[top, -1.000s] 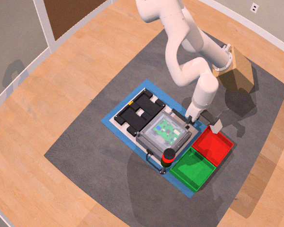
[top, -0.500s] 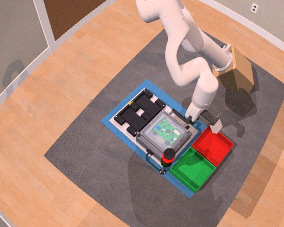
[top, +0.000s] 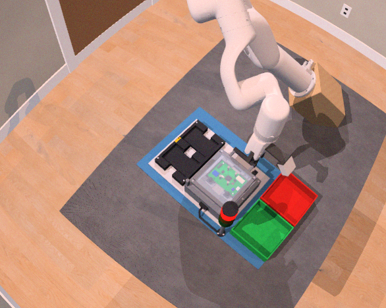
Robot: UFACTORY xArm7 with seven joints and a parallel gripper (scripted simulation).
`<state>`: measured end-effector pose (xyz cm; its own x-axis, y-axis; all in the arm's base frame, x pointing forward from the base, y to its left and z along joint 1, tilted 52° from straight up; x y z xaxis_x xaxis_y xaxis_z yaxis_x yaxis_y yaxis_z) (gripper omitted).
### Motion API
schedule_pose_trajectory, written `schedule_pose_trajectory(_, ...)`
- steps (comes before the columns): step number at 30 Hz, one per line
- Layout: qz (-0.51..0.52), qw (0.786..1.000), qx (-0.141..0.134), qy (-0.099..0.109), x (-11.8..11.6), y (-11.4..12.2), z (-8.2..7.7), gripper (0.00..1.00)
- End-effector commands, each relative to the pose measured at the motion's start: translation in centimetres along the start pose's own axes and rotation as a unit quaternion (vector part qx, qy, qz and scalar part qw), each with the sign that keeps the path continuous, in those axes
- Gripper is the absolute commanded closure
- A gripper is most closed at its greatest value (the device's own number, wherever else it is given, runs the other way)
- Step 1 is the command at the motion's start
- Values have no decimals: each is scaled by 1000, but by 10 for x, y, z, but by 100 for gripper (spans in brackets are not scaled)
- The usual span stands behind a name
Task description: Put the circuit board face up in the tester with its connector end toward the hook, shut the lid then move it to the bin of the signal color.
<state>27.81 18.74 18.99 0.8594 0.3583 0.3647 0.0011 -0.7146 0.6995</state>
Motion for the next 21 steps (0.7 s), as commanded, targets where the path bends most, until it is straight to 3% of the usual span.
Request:
schedule_pose_trajectory(1,-1,1000,7,5,-3,16,-2,73)
schedule_pose_trajectory(8,-1,1000,7,5,-6,37,-1,73)
schedule_pose_trajectory(21,-1,1000,7,5,-6,38,2,73)
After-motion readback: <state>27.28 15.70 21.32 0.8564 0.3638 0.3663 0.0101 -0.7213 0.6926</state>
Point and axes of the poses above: the point where the finger pads meet when closed, its own z axis out along the fingers, its own x axis across the jaws, y = z × x, the point moved 7 cm from there along -z, back along the fingers, and after that the axes turned 8 degrees about -z, right-handed, at the moved point
